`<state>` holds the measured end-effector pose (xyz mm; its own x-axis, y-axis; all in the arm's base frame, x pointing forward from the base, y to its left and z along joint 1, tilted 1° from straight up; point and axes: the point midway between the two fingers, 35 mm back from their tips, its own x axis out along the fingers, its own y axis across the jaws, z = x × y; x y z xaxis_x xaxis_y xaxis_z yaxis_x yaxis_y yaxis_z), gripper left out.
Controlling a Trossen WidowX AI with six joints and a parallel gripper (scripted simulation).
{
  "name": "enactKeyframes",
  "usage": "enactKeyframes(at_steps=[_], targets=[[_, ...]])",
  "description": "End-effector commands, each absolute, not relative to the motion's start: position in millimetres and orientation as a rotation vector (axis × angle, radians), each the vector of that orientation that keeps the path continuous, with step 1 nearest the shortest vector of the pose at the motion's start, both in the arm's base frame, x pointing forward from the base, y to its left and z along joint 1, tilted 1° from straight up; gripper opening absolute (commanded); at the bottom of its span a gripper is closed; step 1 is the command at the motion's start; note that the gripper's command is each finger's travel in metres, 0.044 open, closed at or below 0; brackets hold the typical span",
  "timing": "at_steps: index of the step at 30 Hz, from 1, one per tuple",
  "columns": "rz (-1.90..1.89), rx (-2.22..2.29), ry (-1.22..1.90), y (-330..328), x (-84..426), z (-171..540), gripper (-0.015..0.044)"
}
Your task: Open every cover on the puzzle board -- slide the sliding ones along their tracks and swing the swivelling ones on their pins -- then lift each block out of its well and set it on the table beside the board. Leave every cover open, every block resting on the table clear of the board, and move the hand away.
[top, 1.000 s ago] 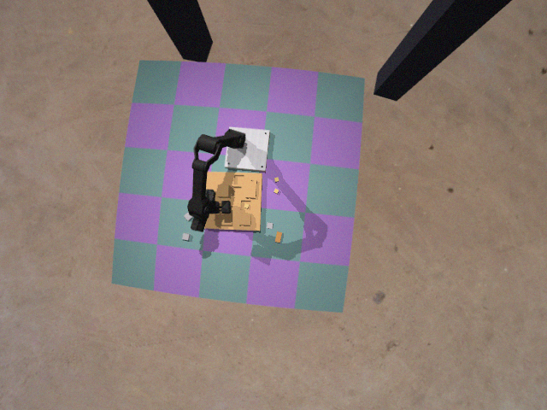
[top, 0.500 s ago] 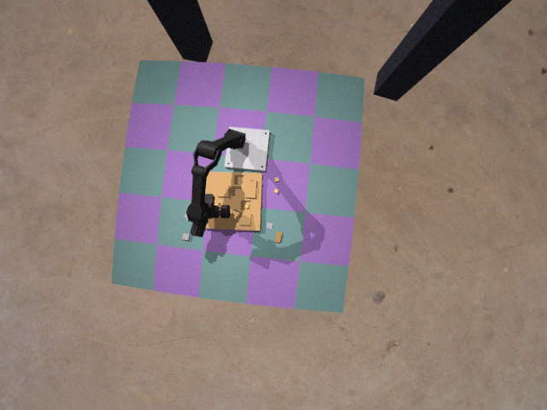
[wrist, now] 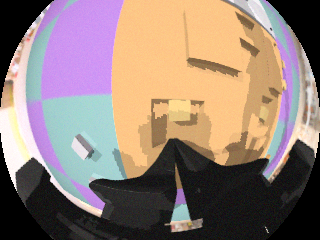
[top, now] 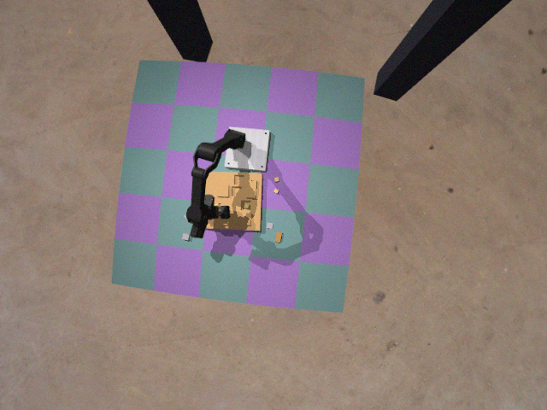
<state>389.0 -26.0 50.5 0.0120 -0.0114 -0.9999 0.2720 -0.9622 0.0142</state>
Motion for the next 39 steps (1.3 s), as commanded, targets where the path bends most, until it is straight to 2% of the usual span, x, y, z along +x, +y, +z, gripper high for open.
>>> enactKeyframes(at_steps=[1,12,13,39], targets=[[-2.015,2.122,0.272,-24.5,402.0,49.3,0.0],[-2.015,2.122,0.272,-24.5,402.0,49.3,0.0],[-2.06,2.077,0.274,-26.0,388.9,50.5,0.0],[-2.025,2.113,0.272,-28.2,358.1,60.0,0.0]])
